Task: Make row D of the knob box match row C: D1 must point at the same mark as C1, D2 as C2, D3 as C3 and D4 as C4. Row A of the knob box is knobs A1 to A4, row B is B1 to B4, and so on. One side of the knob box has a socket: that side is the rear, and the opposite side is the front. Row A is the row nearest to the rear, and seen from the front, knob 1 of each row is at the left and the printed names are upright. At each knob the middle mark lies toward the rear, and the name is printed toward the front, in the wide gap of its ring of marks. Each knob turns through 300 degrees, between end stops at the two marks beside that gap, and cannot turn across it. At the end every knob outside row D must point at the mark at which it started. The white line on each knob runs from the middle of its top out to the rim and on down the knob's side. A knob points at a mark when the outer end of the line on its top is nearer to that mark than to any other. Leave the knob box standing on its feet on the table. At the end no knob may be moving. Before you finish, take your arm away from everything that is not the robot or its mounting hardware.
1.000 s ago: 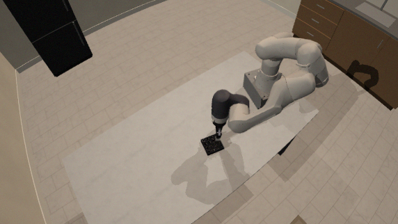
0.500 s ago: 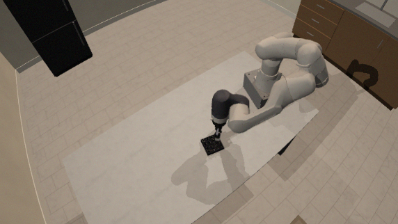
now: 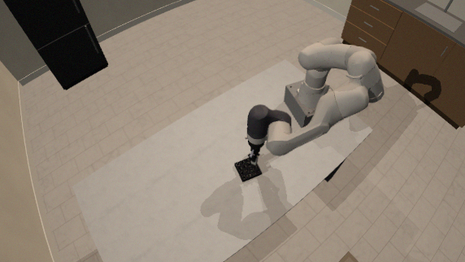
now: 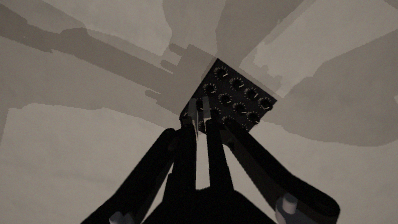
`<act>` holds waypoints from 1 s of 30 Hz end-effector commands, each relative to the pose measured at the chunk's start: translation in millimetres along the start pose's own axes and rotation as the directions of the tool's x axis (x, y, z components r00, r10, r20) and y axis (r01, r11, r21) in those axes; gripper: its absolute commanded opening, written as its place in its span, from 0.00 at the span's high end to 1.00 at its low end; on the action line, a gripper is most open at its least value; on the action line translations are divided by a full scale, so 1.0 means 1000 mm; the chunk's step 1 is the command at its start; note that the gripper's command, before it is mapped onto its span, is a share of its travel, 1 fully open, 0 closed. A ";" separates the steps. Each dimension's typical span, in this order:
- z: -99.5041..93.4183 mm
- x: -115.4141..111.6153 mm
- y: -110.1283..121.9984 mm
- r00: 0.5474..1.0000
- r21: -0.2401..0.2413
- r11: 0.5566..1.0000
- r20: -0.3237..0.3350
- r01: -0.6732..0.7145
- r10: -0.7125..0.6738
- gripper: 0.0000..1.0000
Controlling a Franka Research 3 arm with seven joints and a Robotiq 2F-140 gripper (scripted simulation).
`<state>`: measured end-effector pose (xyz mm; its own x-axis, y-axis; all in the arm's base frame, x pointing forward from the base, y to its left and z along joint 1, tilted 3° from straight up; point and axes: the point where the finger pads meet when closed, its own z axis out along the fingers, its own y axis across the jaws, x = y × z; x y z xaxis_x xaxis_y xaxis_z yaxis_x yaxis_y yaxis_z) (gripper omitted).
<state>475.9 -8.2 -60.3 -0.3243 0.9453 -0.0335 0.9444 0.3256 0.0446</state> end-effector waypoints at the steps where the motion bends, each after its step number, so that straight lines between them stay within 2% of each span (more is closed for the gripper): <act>1: 0.000 0.000 0.001 0.992 0.005 0.992 0.005 -0.128 0.128 0.95; 18: 0.000 0.000 0.001 0.933 0.004 0.933 0.006 -0.360 0.360 0.95; 30: 0.000 0.000 0.001 0.845 0.002 0.845 0.007 -0.535 0.535 0.95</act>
<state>475.9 -8.2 -60.3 0.0913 0.9957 -0.0122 0.9944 -0.0905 0.0545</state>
